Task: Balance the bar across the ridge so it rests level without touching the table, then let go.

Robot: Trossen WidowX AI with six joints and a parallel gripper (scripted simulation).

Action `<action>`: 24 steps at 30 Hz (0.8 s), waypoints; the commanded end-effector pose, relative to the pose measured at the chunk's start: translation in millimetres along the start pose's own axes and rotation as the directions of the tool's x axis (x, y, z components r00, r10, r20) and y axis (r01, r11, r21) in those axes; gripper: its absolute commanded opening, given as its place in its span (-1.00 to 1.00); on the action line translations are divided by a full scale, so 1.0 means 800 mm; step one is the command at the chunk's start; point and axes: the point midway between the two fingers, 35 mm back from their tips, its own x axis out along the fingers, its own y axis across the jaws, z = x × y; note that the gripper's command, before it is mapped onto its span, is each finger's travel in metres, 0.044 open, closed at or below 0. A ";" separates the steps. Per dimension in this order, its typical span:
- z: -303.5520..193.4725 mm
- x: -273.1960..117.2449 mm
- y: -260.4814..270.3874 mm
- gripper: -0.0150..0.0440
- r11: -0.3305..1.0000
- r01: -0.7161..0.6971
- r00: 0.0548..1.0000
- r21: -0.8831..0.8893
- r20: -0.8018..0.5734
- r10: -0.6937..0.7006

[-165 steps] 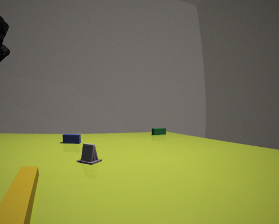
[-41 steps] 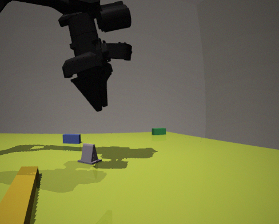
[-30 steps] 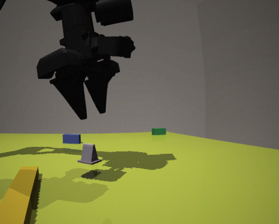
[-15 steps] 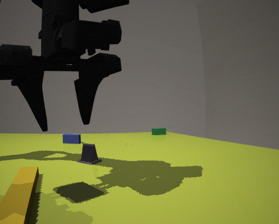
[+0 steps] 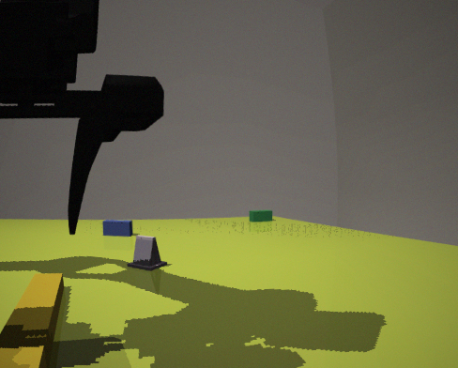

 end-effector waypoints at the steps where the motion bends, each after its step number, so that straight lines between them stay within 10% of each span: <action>1: 0.004 0.005 -0.010 0.58 0.999 0.022 1.000 0.045 -0.013 -0.021; 24: 0.003 0.070 -0.011 0.58 0.999 0.022 1.000 0.045 -0.013 -0.021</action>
